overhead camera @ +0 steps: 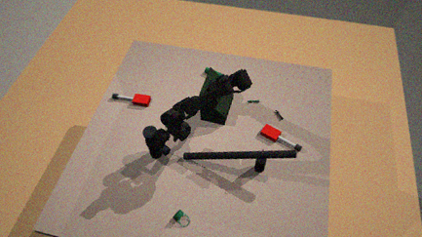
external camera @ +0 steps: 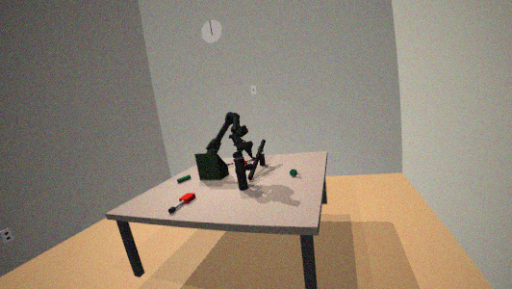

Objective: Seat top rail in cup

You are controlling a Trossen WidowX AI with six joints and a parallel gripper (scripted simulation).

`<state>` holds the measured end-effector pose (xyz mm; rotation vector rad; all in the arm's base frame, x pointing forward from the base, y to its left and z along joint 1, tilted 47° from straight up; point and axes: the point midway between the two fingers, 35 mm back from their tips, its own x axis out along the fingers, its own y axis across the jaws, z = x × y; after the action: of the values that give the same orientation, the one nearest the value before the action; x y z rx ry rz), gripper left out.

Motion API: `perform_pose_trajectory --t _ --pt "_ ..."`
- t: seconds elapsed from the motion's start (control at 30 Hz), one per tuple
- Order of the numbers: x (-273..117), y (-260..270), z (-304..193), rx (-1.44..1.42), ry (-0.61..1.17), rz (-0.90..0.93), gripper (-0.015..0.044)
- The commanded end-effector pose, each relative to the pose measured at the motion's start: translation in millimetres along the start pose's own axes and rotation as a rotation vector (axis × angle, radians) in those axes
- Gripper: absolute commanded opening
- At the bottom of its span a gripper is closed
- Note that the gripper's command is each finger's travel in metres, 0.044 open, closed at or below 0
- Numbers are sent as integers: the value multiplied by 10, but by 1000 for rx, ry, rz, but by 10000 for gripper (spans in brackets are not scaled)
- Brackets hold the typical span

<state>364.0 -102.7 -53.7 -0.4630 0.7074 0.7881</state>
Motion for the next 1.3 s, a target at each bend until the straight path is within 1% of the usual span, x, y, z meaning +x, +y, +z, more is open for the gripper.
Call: perform_pose_trajectory --t 0.0,1.27 --pt "55 20 -18 5 6 -1 440" --pt "671 19 -13 5 3 -1 440"
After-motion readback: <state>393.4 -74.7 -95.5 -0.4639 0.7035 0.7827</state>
